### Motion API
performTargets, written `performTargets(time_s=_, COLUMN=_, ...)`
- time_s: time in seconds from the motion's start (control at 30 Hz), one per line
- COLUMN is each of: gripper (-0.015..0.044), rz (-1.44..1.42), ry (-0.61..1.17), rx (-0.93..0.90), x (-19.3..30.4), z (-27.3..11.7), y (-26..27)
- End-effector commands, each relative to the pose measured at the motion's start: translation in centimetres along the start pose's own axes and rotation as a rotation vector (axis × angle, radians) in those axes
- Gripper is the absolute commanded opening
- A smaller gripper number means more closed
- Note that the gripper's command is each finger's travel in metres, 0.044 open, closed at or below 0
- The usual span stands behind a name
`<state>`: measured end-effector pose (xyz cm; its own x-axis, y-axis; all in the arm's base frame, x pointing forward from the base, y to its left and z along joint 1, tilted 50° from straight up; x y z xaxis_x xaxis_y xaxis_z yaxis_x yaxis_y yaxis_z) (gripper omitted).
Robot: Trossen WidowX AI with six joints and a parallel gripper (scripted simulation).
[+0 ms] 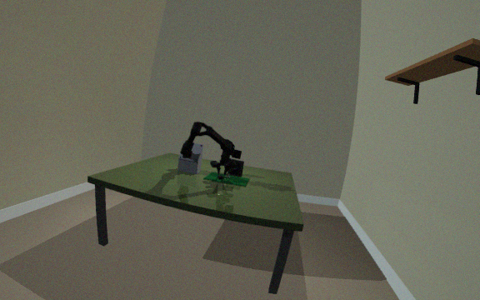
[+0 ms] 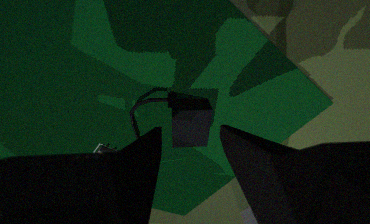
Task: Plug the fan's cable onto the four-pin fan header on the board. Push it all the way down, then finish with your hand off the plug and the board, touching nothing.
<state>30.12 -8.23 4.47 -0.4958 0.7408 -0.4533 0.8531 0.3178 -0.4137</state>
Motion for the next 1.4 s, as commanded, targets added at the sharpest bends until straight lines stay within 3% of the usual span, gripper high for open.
performTargets(time_s=0.0, gripper=0.0210, rz=-0.009, ry=-0.003, rx=0.006, x=-0.1, z=0.8, y=-0.1)
performTargets(time_s=0.53, gripper=0.0210, rz=-0.009, ry=-0.004, rx=0.008, x=-0.5, z=2.6, y=-0.2)
performTargets(time_s=0.7, gripper=0.0079, rz=0.000, ry=0.000, rx=0.004, x=-0.6, z=2.4, y=-0.2)
performTargets(time_s=1.03, gripper=0.0000, rz=0.000, ry=0.000, rx=0.003, x=-0.5, z=2.4, y=-0.1)
performTargets(time_s=1.37, gripper=0.0000, rz=-0.004, ry=0.002, rx=0.001, x=0.2, z=-0.6, y=0.2)
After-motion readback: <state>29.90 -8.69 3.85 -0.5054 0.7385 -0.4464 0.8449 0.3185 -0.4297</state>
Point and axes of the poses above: the point midway between the two fingers, 35 mm back from their tips, its own z axis out along the fingers, its own y axis across the jaws, x = y × z, the point moved 5 cm from there along -z, back along the fingers, and after that the axes turned 3 degrees about -z, right-handed, at the moved point
